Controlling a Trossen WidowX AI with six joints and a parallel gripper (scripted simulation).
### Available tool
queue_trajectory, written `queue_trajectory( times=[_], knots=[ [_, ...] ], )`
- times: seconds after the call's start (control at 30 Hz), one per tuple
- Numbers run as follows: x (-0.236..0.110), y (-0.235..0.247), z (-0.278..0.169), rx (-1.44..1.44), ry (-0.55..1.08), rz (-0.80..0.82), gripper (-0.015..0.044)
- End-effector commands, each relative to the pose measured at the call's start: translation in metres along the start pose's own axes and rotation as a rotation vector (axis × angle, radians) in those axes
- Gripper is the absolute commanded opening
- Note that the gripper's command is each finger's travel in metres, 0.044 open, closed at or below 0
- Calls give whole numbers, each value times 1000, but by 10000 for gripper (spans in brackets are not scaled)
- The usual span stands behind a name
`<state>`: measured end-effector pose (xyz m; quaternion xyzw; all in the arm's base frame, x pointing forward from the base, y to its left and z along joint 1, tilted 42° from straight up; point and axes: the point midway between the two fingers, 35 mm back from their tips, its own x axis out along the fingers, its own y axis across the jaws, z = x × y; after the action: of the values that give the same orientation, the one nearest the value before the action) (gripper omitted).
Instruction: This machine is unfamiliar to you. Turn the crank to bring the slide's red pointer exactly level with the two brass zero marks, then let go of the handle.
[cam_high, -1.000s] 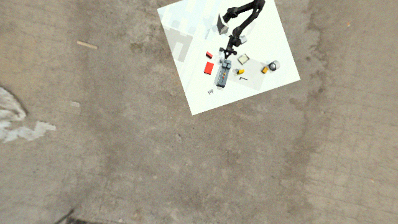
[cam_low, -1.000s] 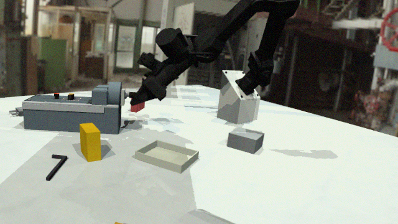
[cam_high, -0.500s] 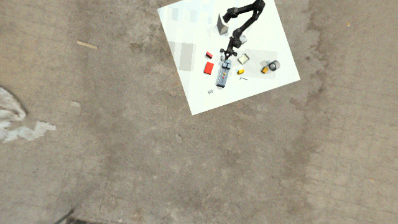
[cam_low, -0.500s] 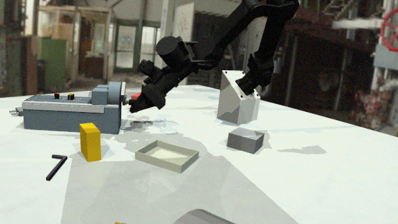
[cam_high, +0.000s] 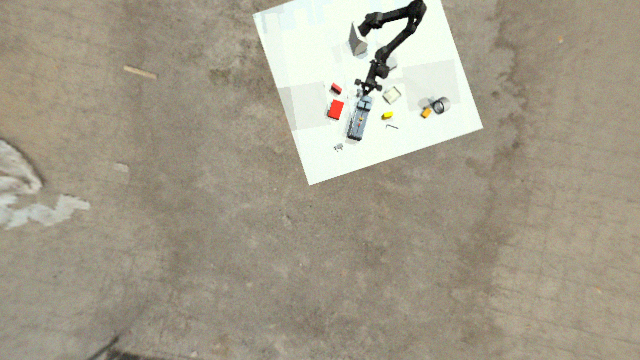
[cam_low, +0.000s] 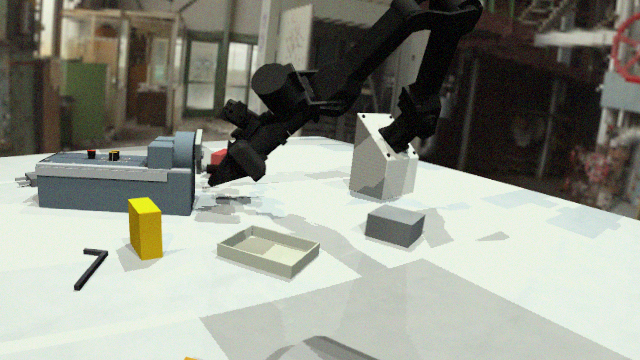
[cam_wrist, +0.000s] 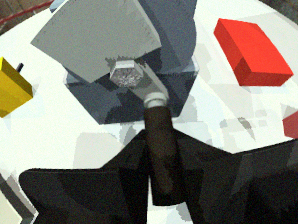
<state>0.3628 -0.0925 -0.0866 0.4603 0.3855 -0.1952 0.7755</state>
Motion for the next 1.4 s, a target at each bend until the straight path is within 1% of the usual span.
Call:
queue_trajectory(
  times=[0.0, 1.37],
  knots=[
    [3, 9, -3, -8, 10, 12, 0],
    [3, 18, -3, -8, 10, 13, 0]
  ],
)
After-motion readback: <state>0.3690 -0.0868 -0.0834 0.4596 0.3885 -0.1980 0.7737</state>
